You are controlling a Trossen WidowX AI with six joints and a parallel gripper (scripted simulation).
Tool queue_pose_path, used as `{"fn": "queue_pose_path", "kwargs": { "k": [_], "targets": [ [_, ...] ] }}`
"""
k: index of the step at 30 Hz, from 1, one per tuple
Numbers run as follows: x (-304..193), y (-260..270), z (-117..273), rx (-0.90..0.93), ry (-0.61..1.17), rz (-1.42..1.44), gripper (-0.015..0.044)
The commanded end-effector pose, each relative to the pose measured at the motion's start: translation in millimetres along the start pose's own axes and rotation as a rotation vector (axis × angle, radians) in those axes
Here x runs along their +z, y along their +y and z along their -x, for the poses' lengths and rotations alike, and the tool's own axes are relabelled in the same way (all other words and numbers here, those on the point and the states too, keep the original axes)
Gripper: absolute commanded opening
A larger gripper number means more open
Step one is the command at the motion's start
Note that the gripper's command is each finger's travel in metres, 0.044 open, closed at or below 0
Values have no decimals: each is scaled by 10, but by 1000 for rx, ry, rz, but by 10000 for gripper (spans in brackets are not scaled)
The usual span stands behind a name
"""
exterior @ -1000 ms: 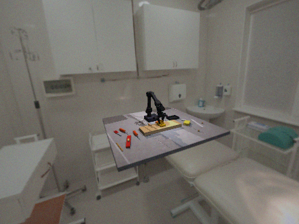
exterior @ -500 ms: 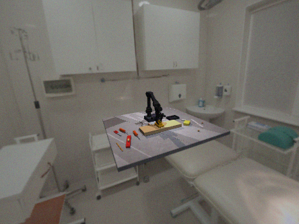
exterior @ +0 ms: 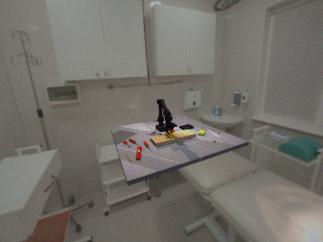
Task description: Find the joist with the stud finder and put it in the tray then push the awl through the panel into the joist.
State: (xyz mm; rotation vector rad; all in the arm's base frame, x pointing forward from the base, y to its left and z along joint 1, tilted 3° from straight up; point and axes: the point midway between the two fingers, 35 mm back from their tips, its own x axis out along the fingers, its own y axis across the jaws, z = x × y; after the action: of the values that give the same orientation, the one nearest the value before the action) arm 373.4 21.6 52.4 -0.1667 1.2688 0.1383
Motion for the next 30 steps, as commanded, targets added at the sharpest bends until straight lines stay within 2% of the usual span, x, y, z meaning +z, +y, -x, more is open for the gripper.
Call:
{"fn": "queue_pose_path", "kwargs": {
  "k": [1,30],
  "targets": [
    [-1,-112,1,-6,1,-2,0],
    [-1,-665,8,-11,1,-1,0]
  ]
}}
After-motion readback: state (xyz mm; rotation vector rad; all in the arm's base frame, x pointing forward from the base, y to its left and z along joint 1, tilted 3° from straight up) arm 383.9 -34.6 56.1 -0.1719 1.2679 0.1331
